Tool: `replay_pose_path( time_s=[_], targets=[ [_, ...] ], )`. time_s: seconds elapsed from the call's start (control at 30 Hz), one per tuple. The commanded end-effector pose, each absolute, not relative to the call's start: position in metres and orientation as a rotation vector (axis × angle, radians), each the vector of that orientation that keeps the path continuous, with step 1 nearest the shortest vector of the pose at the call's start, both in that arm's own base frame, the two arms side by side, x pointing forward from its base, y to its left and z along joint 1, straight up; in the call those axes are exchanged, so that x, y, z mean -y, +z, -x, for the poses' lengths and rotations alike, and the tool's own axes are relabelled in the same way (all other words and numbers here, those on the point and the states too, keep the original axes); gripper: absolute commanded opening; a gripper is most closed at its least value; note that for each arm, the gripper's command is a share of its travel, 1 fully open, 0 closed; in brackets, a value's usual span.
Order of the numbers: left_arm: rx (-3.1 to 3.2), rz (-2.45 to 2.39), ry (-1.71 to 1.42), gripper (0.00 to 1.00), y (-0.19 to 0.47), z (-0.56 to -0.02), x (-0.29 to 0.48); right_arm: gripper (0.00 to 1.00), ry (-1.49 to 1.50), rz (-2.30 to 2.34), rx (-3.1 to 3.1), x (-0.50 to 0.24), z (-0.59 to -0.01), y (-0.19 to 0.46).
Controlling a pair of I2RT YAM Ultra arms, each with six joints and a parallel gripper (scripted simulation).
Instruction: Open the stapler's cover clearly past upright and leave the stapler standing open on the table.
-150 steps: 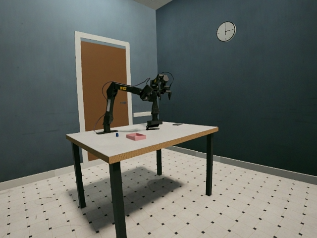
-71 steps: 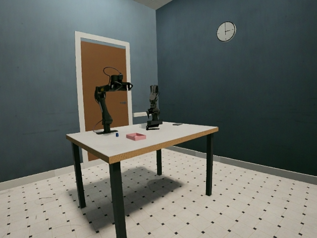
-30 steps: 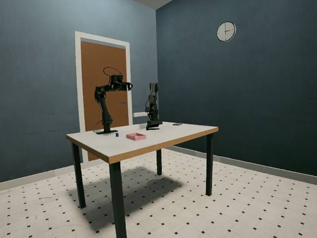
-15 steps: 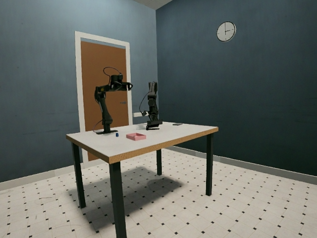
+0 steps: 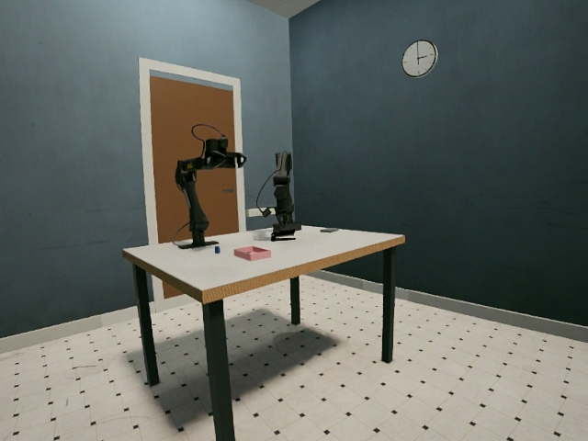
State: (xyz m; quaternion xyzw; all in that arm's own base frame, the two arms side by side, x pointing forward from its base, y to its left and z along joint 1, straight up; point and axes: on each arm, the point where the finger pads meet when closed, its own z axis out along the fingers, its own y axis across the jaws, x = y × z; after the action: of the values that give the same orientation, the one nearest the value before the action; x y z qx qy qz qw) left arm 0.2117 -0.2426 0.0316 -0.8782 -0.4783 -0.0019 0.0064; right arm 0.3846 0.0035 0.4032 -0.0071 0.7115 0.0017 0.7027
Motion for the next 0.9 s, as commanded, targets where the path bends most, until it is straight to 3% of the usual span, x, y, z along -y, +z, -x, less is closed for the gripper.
replay_pose_path(
  time_s=[0.0,0.87],
  targets=[
    [1.497,2.770,-0.002,0.50,0.040,-0.216,0.247,1.00,0.000,0.000,-1.555,-0.001,-0.380,0.413],
    [1.494,2.763,0.000,0.50,0.002,-0.217,0.248,1.00,0.000,0.000,-1.555,-0.001,-0.380,0.413]
  ],
)
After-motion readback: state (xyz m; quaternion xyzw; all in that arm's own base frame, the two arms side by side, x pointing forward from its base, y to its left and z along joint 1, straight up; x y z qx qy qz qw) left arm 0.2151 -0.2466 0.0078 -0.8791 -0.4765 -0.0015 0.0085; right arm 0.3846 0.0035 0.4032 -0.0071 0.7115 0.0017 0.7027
